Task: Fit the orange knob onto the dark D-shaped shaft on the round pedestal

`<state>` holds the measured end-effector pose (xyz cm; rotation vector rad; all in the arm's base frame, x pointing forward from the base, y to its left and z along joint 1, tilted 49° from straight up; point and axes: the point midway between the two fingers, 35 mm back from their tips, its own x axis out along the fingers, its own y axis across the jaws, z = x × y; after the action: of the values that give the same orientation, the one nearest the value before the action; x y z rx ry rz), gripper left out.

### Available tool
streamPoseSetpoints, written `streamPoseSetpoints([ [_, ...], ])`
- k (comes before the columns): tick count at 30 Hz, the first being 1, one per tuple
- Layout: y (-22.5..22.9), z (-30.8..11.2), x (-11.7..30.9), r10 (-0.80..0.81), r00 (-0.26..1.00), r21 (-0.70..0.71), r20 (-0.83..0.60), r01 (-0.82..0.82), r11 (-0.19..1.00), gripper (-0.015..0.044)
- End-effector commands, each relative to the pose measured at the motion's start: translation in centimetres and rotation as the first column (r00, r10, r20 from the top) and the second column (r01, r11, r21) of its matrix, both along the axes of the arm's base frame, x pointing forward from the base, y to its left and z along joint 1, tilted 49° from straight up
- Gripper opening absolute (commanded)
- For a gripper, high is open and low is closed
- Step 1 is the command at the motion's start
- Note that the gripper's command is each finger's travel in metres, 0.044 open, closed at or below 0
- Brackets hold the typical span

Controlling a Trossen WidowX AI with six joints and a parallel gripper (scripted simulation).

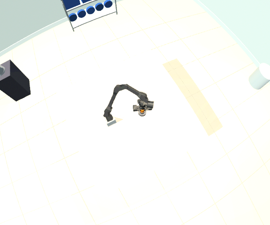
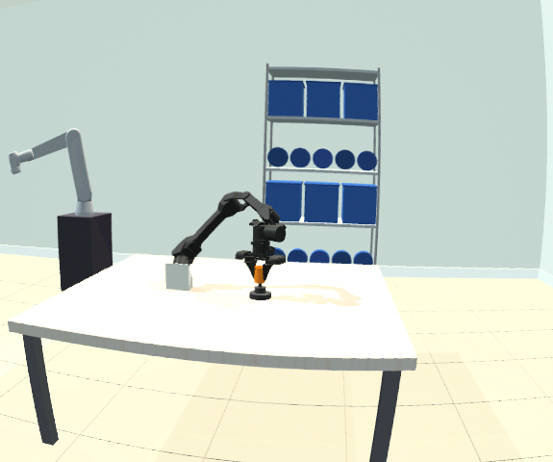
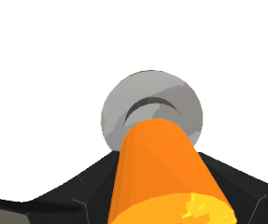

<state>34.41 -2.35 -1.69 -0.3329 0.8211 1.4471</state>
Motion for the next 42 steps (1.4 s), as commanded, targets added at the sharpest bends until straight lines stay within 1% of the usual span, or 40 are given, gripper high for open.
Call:
streamPoseSetpoints([
  [1,-0.10,0.43,0.06,0.003,1.000,0.000,0.009,-0.003,1.000,0.0000],
  [4,-0.10,0.53,0.06,0.020,0.999,0.001,0.027,-0.020,1.000,0.0000],
  [8,-0.07,0.69,0.16,0.114,0.985,0.006,0.133,-0.116,0.993,0.0000],
  [10,-0.01,0.76,0.28,0.141,0.977,0.005,0.163,-0.143,0.990,0.0000],
  [42,0.05,0.01,-0.02,0.141,0.977,0.005,0.163,-0.143,0.990,0.0000],
])
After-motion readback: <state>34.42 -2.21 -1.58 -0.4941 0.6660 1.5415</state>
